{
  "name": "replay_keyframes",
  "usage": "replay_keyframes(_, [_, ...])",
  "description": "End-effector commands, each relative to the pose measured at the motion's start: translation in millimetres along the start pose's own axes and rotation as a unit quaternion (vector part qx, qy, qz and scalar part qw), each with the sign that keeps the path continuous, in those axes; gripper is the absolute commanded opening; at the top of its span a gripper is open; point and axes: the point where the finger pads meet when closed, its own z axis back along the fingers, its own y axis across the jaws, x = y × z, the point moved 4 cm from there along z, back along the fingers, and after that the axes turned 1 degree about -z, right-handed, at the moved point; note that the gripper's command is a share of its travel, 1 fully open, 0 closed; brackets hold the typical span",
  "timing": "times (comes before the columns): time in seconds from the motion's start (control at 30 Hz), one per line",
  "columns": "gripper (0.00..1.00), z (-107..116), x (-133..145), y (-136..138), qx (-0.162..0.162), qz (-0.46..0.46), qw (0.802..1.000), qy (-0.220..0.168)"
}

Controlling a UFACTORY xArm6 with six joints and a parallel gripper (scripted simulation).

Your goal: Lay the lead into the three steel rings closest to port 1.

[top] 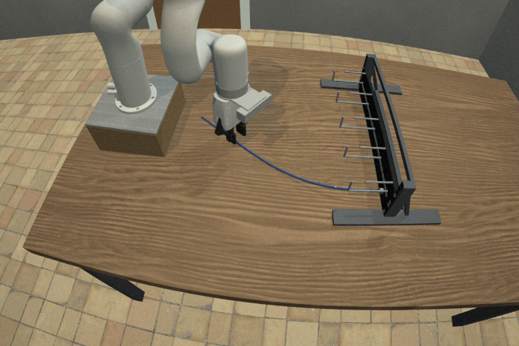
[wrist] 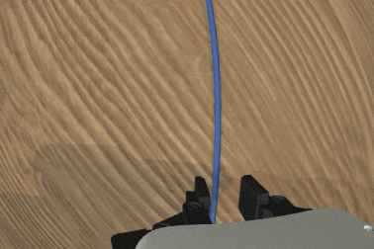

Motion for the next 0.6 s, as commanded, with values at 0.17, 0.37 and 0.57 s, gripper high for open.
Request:
replay_keyframes(0.17, [0.33,-11.2,-2.5,-1.2,0.002,0.0,1.0,0.004])
replay_keyframes(0.37, [0.33,-14.2,-2.6,-1.3,0.002,0.0,1.0,0.004])
replay_keyframes(0.57, [0.33,-16.2,-2.5,-1.1,0.002,0.0,1.0,0.004])
